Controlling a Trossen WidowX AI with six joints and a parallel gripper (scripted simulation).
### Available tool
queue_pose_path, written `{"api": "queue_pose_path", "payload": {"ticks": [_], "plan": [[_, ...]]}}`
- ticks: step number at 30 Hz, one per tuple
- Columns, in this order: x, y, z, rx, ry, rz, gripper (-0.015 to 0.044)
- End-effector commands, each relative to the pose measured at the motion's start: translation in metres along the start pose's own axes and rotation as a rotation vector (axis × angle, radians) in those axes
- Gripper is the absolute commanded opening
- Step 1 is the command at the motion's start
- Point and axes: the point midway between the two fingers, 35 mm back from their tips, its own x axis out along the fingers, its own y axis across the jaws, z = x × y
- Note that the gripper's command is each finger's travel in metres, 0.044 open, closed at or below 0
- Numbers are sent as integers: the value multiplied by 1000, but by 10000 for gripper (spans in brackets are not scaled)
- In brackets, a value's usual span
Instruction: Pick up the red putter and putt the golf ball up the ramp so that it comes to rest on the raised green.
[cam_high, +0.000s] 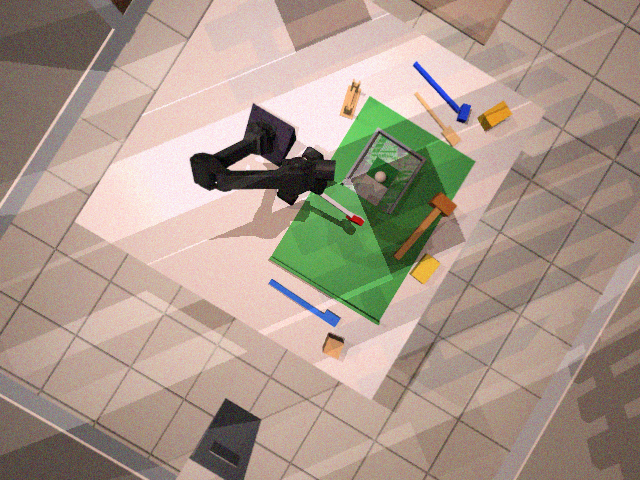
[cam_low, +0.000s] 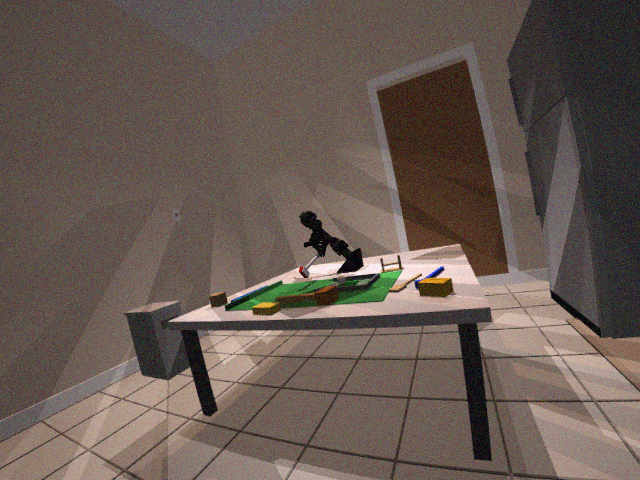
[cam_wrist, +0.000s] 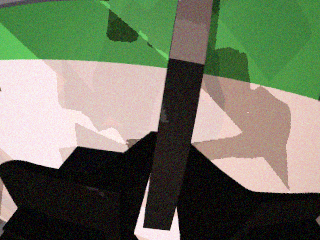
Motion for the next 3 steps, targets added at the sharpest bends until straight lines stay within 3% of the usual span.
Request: {"api": "queue_pose_path", "payload": {"ticks": [1,3], "plan": [[0,0,1,-2,-5,2,0],[0,0,1,-2,-5,2,0]]}}
